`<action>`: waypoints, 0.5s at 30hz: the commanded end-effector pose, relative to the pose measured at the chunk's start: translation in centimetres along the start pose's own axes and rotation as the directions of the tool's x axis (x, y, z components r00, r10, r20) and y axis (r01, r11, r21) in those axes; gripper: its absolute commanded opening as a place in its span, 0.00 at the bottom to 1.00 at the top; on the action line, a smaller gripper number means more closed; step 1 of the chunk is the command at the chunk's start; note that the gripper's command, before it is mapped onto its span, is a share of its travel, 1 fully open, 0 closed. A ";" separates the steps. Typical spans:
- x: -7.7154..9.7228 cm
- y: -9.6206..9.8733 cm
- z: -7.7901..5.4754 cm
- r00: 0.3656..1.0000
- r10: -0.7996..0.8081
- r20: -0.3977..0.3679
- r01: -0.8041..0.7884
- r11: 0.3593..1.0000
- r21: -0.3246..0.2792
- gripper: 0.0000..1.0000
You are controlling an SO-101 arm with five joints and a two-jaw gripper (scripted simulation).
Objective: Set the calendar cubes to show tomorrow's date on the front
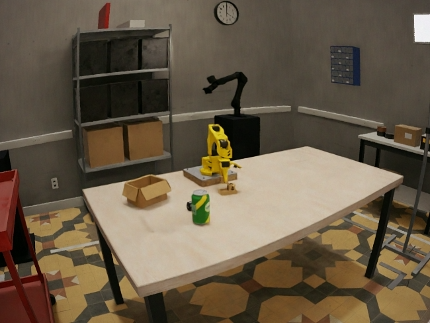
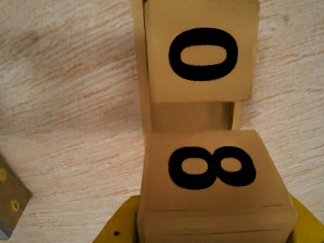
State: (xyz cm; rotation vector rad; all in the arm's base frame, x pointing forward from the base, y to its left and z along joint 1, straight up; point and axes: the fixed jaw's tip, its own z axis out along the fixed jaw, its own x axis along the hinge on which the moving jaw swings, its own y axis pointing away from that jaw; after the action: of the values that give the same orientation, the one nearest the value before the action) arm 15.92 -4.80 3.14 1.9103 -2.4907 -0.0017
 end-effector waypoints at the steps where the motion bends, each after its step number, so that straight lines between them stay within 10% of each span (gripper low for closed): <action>1: -0.1 0.0 0.0 1.000 0.003 0.002 -0.003 1.000 -0.007 0.00; 15: -0.1 0.0 0.4 1.000 0.003 0.002 -0.003 1.000 -0.007 0.00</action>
State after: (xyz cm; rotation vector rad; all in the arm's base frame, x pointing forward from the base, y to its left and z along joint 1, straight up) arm 15.92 -4.80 2.98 1.9086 -2.4886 -0.0076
